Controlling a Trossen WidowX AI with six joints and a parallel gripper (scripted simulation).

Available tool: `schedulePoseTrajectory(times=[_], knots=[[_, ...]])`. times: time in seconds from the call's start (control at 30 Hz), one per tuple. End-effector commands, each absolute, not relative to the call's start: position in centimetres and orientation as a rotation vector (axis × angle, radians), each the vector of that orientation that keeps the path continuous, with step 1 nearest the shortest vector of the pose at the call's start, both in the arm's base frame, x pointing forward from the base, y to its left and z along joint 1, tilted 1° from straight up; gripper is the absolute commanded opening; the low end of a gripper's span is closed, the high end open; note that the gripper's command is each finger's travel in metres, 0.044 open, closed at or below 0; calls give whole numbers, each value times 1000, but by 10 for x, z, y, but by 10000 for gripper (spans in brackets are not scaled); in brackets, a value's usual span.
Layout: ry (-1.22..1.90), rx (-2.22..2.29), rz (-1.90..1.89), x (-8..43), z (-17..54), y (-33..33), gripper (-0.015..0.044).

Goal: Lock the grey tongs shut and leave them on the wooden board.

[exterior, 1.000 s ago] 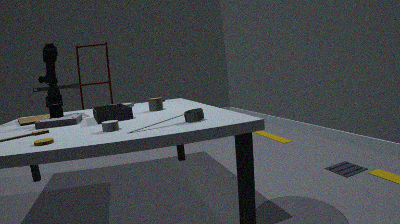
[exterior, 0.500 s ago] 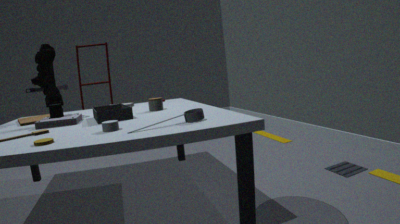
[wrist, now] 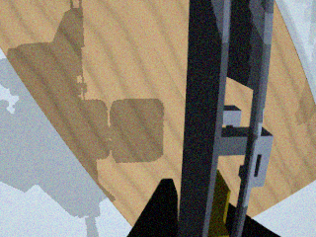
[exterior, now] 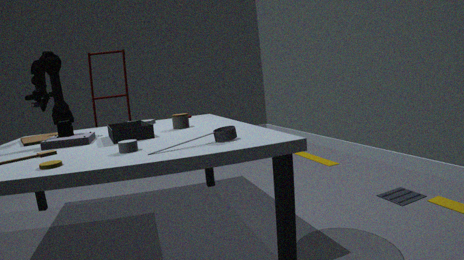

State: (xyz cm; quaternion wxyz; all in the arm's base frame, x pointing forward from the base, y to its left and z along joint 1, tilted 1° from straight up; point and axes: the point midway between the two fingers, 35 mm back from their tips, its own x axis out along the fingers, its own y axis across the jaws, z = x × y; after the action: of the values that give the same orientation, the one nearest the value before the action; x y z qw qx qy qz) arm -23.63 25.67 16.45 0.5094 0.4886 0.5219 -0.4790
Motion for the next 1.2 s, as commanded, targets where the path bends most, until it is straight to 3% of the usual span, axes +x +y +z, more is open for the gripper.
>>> schedulePoseTrajectory(times=[0.0,0.5,1.17], knots=[[1340,1046,-1014,-248,167,249,-150],[1397,969,-915,-255,166,243,-150],[1696,1121,-665,-272,153,250,-150]])
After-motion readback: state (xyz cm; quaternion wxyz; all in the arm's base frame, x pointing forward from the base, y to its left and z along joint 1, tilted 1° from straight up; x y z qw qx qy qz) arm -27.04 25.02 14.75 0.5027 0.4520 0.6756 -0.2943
